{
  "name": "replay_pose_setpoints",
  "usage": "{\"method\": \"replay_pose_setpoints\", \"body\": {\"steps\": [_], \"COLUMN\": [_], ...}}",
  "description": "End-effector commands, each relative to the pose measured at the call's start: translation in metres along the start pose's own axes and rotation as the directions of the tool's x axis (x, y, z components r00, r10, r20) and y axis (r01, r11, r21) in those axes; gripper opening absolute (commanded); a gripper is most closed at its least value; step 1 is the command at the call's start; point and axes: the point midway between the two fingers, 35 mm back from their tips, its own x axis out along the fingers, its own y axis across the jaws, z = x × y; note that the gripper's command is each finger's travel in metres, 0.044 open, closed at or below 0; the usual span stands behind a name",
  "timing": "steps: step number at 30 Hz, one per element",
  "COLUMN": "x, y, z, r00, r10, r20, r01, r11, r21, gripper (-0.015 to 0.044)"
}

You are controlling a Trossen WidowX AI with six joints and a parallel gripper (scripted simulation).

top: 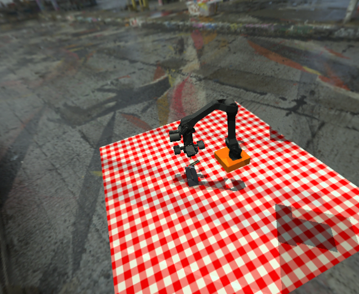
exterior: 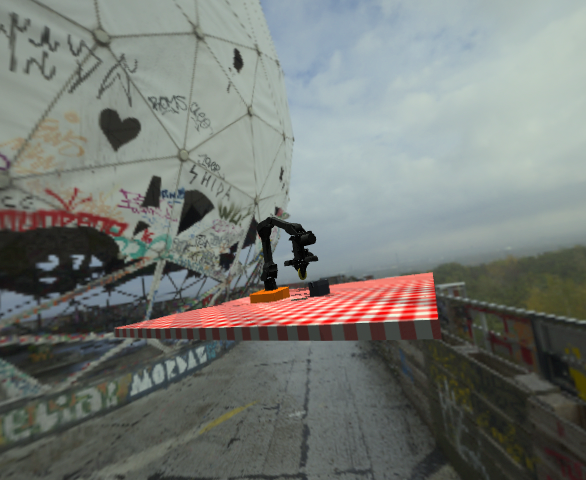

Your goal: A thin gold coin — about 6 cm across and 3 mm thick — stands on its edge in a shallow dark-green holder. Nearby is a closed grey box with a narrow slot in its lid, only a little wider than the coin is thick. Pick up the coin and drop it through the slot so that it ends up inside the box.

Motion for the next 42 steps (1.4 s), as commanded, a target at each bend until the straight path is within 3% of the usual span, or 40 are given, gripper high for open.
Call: {"method": "replay_pose_setpoints", "body": {"steps": [1,36,42], "x": [-0.001,-0.001,0.0], "y": [-0.004,-0.017,-0.017], "z": [0.011,0.098,0.093], "r00": [1.0,1.0,1.0], "r10": [-0.002,-0.002,0.001], "r20": [-0.003,0.002,0.006], "r01": [0.002,0.002,-0.001], "r11": [1.0,1.0,1.0], "r21": [0.0,-0.001,-0.003], "gripper": [0.0,0.0,0.0]}}
